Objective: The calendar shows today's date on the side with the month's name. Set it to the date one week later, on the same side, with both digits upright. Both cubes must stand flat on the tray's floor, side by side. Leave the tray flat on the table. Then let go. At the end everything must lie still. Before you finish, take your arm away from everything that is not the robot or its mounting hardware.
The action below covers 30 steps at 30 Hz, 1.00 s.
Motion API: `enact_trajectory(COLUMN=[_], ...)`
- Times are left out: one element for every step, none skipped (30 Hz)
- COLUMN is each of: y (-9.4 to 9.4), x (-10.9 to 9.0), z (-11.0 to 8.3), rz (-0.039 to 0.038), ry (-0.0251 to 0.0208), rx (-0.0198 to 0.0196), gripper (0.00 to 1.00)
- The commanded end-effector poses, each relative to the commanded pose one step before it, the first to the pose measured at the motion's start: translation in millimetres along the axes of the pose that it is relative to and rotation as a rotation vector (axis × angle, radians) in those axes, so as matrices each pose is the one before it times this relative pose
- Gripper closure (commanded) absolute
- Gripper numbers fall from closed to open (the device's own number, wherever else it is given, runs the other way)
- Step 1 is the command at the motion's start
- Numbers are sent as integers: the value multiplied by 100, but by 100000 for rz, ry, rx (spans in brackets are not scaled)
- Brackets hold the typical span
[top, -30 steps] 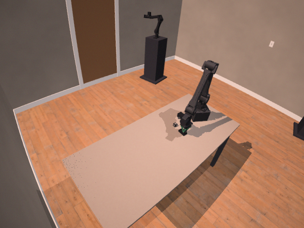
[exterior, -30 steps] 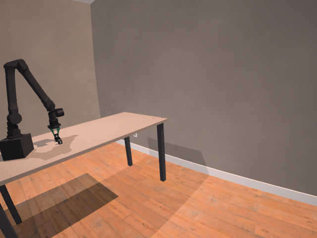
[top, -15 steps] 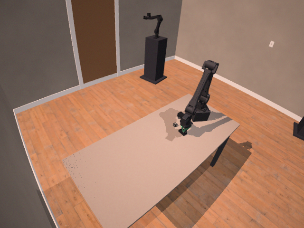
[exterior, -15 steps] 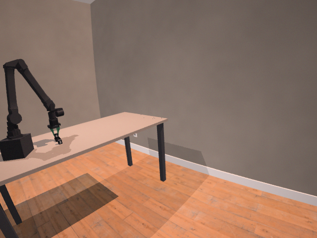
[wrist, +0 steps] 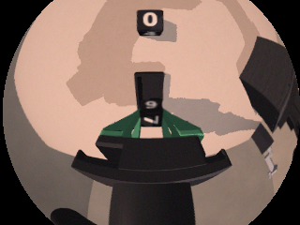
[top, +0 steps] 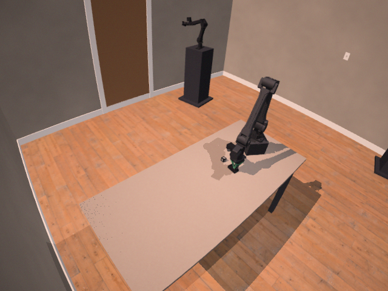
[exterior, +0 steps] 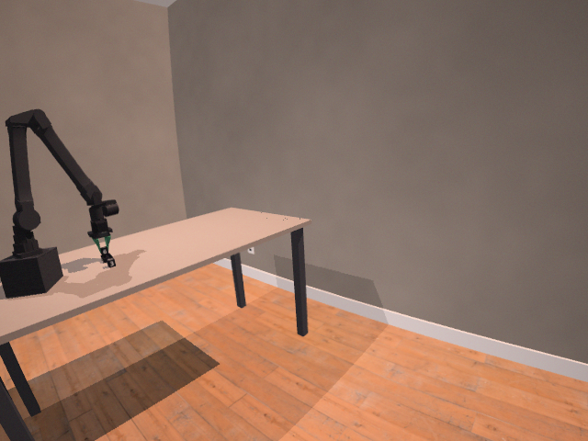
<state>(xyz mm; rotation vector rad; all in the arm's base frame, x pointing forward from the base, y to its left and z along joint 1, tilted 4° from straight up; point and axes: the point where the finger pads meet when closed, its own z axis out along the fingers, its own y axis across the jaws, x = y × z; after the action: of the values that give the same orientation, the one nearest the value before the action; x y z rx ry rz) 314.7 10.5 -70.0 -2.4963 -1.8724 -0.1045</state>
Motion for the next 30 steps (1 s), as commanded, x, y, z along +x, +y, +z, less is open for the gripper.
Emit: enact_trajectory(y=[2525, 50, 54, 48, 39, 37, 46, 62, 71, 64, 49, 0, 0, -71, 60, 62, 48, 34, 15, -10, -23, -34, -560, -225, -22, 123, 84, -1, 0, 0], x=[445, -55, -44, -3, 43, 62, 41, -5, -40, -25, 13, 0, 0, 395, -69, -96, -73, -50, -6, 56, 85, 44, -190, -73, -5, 37, 23, -1, 0, 0], z=[-2128, -322, -404, -481, -551, -612, -661, -698, -715, -711, -687, 0, 0, -626, -584, -506, -413, -311, -209, -115, -43, 43, 779, 225, -25, -58, -4, 1, 0, 0], rz=[-101, 0, -79, -29, -96, -153, -88, 55, 162, 113, -6, 0, 0, -1183, 236, 315, 240, 166, 27, -92, -110, -93, 134, 55, 29, -30, -19, 0, 0, 0], ry=[1129, -2, 4, 16, 31, 38, 34, 22, 12, 15, 24, 0, 0, 131, -3, -14, -10, -6, 4, 19, 26, -26, -697, -206, 20, 160, 94, -1, 0, 0], rx=[-5730, -62, -72, -74, -73, -76, -87, -101, -110, -104, -89, 0, 0, 3, -91, -87, -68, -50, -27, 0, 15, 163, 2572, 757, -75, -589, -346, 4, 0, 0], gripper=[75, 75, 75, 75, 75, 75, 75, 75, 75, 75, 75, 75, 75, 75, 75, 75, 75, 75, 75, 75, 75, 75, 75, 75, 75, 75, 75, 75, 75, 75])
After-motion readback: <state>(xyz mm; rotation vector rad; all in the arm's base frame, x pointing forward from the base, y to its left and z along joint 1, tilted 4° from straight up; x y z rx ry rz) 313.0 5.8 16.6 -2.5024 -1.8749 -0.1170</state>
